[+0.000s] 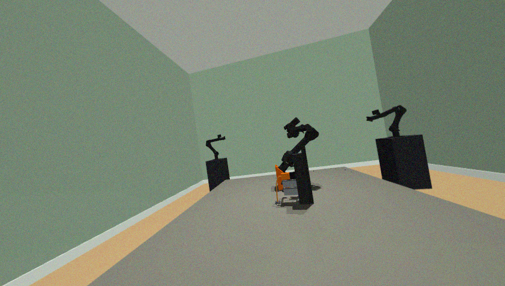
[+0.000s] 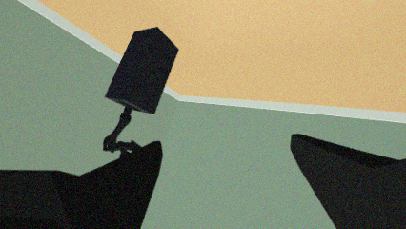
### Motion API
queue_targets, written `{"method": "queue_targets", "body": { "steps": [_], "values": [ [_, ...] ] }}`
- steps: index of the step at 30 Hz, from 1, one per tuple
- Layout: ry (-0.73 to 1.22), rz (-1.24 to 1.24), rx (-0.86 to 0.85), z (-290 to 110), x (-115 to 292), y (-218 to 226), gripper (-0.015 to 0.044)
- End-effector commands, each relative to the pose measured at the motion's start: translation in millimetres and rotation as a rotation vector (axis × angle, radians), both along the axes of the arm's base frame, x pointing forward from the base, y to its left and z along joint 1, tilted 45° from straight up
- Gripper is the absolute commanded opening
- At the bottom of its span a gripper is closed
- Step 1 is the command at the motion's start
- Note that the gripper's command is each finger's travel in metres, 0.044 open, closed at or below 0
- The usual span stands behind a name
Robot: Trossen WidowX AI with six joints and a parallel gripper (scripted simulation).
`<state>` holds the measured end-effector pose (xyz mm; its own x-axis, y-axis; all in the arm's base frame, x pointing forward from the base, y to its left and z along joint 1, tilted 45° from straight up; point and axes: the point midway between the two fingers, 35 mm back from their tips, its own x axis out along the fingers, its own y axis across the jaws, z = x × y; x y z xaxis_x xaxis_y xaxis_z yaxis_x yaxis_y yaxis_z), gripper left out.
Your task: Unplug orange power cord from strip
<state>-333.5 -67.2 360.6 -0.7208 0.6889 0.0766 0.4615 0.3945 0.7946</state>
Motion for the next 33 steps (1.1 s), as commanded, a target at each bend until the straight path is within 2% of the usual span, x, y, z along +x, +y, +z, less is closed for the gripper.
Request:
{"method": "queue_targets", "body": {
  "steps": [1, 3, 9, 14, 20, 27, 33],
  "values": [
    [-0.001, 0.007, 0.003, -0.3, -0.7, -1.6, 0.0374],
    [-0.011, 0.065, 0.028, -3.1, -5.7, -15.1, 0.0321],
    [-0.14, 0.343, 0.221, -21.5, -12.8, -93.7, 0.0164],
    [-0.249, 0.599, 0.415, -45.3, 0.8, -168.6, 0.016],
    [-0.359, 0.915, 0.667, -82.8, 42.8, -254.2, 0.016],
    [-0.455, 1.279, 0.975, -134.8, 122.8, -332.3, 0.016],
    [-0.512, 1.582, 1.252, -182.6, 210.3, -371.5, 0.016]
  ]
}}
